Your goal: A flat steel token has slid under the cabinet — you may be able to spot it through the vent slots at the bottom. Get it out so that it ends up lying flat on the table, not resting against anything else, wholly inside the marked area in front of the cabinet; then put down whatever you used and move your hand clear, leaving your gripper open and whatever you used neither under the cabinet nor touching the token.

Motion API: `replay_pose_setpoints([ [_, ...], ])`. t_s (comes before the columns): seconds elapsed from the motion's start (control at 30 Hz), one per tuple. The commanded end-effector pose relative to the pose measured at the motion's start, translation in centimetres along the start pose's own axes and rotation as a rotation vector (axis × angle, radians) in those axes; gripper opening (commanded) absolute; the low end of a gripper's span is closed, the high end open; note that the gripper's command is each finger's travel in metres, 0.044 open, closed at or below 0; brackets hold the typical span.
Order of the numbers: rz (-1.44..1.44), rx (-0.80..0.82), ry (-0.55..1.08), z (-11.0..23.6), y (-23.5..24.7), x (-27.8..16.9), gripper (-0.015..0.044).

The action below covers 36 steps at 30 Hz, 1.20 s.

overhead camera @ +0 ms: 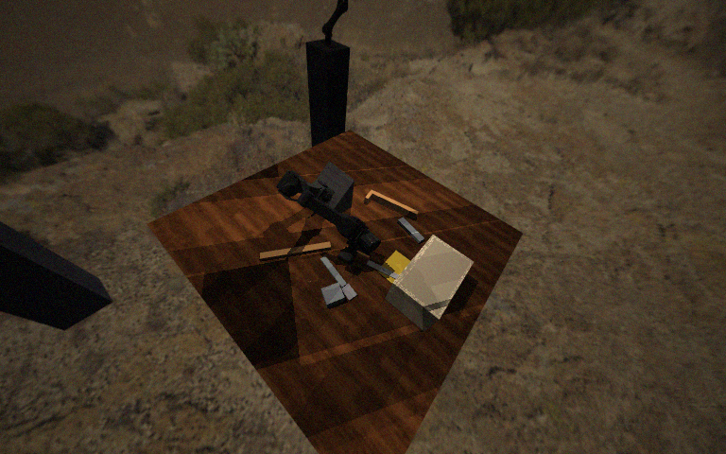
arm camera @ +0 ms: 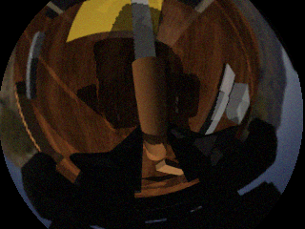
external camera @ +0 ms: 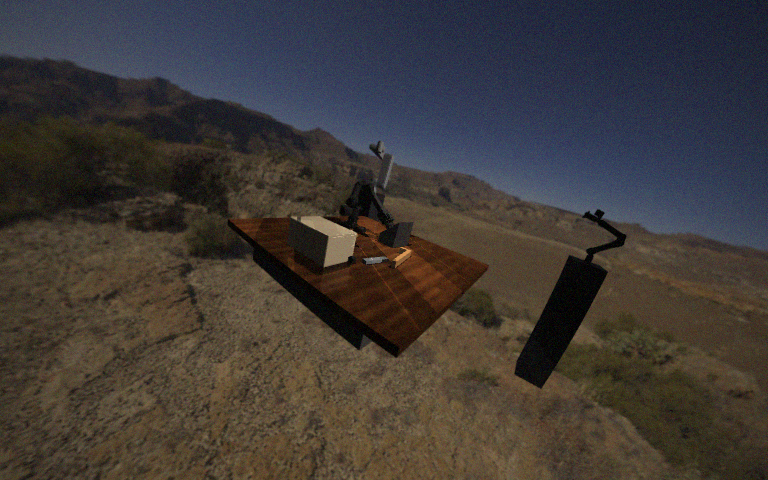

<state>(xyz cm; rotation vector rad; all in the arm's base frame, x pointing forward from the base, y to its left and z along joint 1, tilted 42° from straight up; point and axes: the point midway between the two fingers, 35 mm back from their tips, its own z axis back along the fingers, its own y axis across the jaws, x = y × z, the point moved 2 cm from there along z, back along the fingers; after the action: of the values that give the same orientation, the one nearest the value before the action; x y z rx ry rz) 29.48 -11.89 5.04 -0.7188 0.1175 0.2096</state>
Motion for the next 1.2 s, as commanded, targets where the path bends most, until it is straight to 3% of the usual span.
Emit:
replay_pose_setpoints([
  [0.0,0.006,0.000,0.006,-0.1,0.0,-0.9,0.0000],
  [1.17,0.007,0.000,0.008,-0.1,-0.3,-5.1,0.0000],
])
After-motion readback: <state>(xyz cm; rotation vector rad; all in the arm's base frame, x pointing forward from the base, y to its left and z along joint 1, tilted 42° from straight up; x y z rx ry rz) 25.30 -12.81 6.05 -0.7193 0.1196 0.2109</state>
